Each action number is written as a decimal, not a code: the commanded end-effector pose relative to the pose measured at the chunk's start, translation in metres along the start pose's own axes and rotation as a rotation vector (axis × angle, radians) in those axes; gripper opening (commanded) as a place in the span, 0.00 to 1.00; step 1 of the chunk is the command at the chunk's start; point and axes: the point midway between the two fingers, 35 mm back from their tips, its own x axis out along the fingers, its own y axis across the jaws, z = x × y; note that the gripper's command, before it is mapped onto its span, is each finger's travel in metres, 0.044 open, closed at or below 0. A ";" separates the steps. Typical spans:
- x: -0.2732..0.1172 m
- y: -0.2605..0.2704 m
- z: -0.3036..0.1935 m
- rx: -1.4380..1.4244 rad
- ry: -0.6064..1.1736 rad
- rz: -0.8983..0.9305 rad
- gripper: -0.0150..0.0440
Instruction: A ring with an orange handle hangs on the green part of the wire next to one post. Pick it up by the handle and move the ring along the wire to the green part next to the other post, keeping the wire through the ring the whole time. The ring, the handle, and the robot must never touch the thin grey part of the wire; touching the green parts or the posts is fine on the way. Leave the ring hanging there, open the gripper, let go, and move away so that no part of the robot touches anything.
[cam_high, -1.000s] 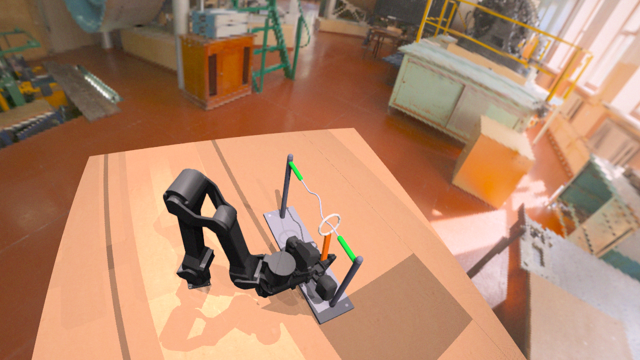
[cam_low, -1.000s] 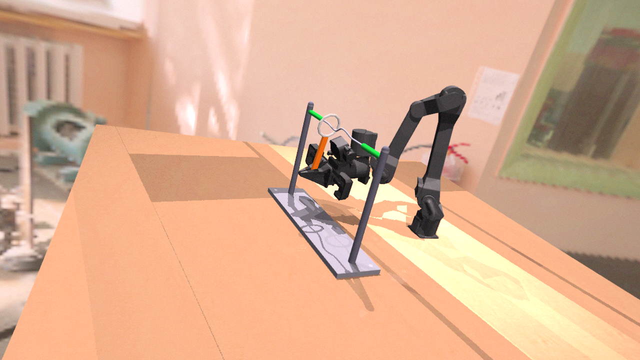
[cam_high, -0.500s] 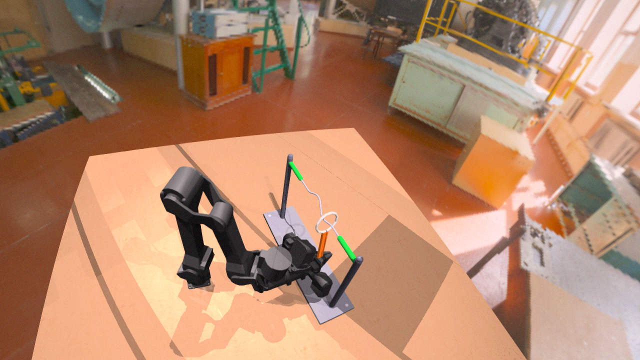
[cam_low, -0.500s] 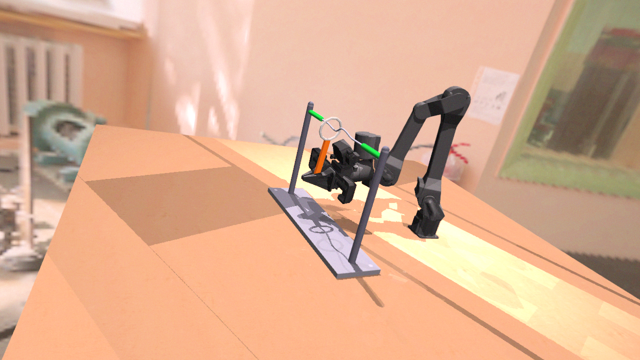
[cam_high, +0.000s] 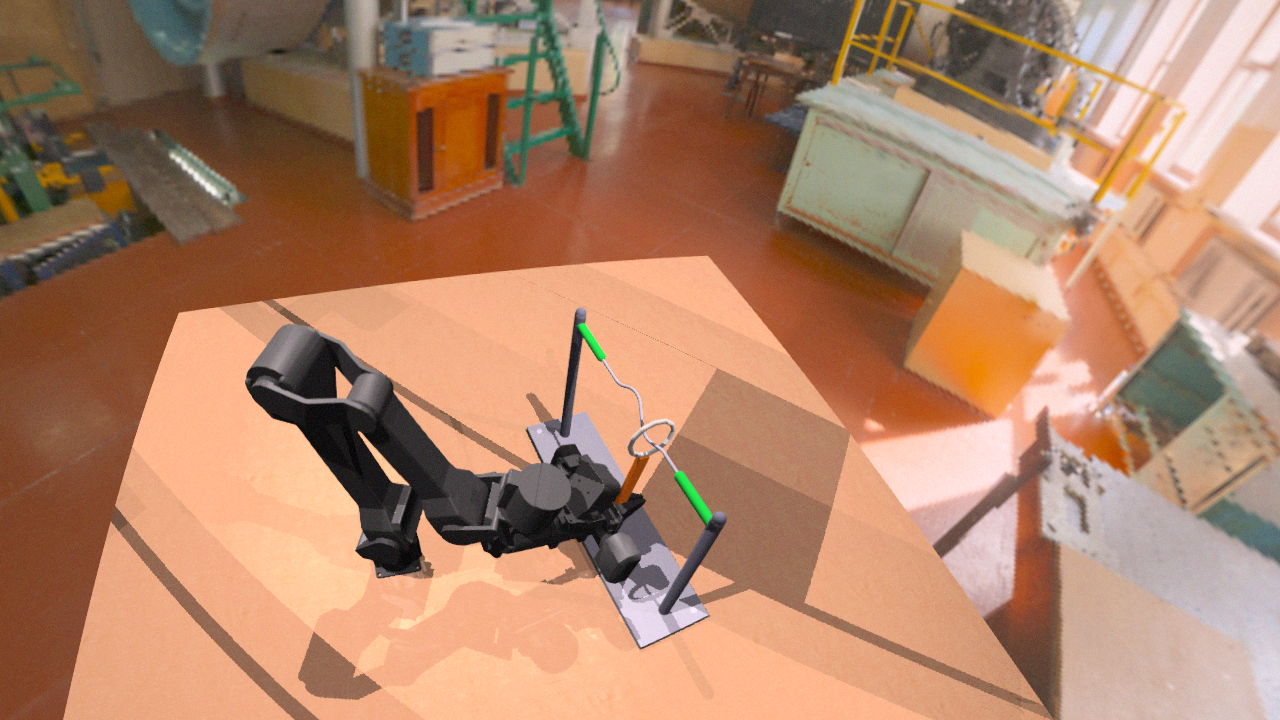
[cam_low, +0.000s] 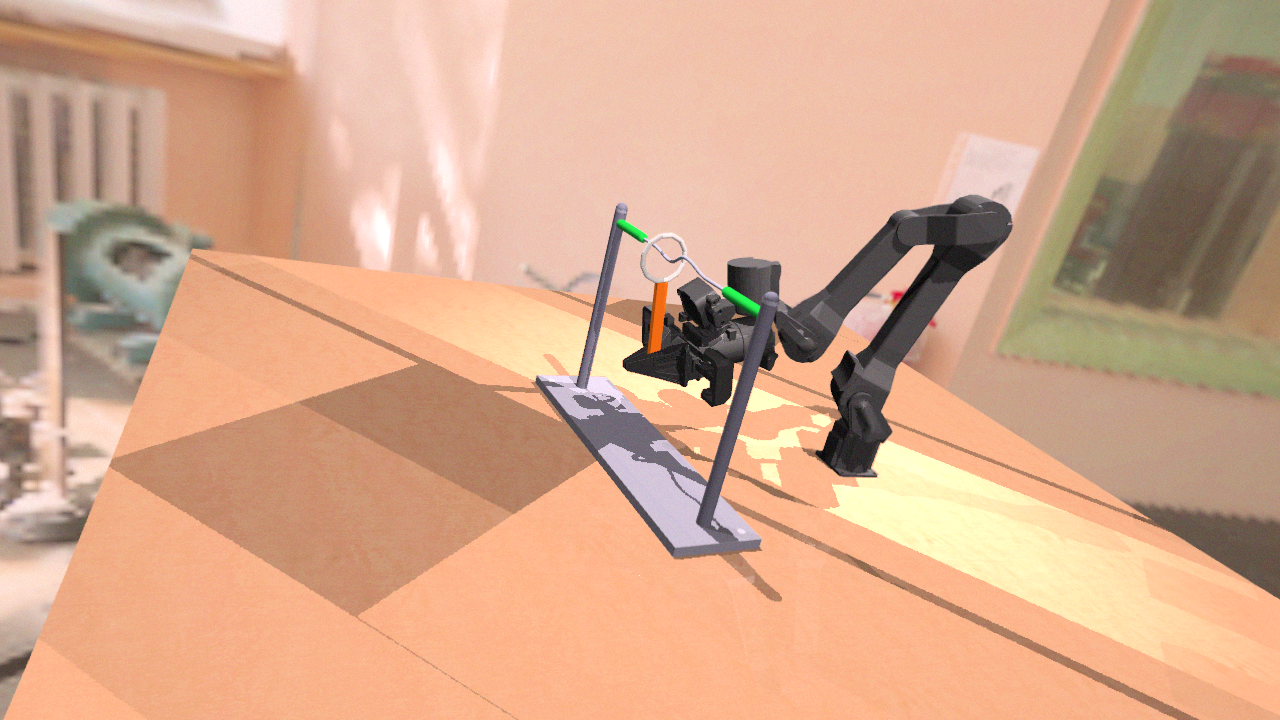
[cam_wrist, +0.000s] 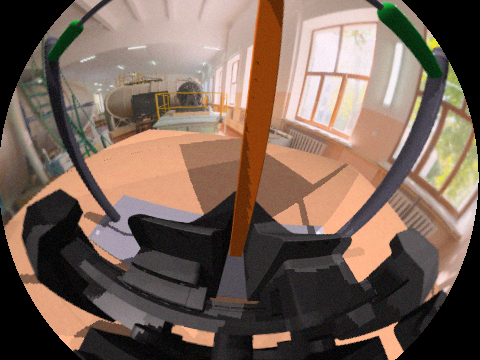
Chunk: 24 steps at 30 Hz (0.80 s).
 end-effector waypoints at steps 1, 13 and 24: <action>-0.005 0.008 0.001 0.038 0.024 -0.013 0.00; -0.019 0.039 0.005 0.218 0.152 -0.044 0.00; -0.031 0.074 0.016 0.415 0.241 -0.075 0.00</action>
